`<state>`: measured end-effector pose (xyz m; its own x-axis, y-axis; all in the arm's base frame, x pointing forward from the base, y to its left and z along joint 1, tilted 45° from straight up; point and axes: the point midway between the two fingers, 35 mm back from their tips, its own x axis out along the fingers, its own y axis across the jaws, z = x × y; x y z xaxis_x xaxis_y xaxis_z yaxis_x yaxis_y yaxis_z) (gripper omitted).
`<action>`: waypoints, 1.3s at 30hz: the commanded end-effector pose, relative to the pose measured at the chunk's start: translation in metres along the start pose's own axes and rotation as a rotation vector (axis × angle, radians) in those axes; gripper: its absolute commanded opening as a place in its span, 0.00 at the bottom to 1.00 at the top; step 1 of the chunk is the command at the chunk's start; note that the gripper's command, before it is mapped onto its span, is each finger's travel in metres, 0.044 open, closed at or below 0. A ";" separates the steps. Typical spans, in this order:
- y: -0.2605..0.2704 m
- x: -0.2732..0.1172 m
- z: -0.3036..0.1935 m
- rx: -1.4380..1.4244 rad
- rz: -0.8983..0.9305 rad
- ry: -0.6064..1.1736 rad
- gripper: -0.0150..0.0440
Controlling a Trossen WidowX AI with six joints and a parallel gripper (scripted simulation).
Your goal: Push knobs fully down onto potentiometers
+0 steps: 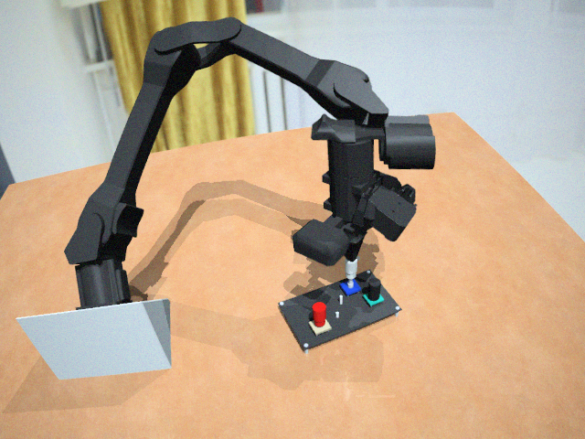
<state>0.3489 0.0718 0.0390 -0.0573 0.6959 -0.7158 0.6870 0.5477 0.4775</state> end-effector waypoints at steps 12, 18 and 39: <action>0.002 0.012 -0.001 -0.006 -0.003 0.007 0.25; 0.002 0.013 -0.001 -0.006 -0.003 0.007 0.25; 0.002 0.019 -0.001 -0.006 -0.002 0.007 0.25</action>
<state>0.3478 0.0763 0.0334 -0.0492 0.6963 -0.7161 0.6932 0.5400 0.4774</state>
